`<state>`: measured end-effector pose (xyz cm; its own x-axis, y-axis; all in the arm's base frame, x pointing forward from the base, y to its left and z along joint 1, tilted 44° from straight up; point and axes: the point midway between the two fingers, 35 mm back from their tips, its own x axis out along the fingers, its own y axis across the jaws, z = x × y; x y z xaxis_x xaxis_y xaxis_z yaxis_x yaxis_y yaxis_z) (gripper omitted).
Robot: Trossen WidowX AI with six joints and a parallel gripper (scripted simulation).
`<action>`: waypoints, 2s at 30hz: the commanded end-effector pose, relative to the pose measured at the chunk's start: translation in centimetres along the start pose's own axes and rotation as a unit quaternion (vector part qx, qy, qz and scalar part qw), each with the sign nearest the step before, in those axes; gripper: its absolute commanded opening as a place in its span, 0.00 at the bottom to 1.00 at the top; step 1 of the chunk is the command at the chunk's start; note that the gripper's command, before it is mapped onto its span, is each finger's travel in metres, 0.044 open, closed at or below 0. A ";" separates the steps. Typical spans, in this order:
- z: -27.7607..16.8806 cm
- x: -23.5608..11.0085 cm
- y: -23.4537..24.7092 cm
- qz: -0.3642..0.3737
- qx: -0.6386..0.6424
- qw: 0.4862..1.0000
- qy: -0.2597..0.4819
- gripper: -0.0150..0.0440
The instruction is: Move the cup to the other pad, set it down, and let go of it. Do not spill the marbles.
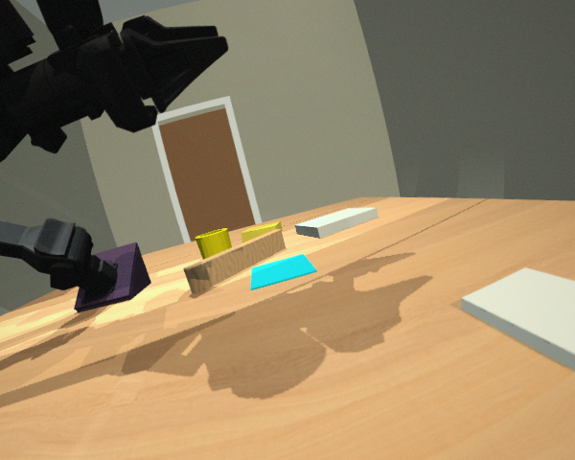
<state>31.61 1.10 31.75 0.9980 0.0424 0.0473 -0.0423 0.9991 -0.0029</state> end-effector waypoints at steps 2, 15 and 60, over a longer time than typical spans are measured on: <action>-1.3 0.6 0.4 0.002 0.027 0.999 0.031 0.84; -21.8 -1.3 7.7 -0.196 0.246 0.822 0.475 0.54; -29.7 -11.6 6.9 -0.546 0.058 0.680 0.486 0.54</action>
<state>21.23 8.05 1.94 -0.0058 -0.6850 -0.7285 0.8047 0.4293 -0.4101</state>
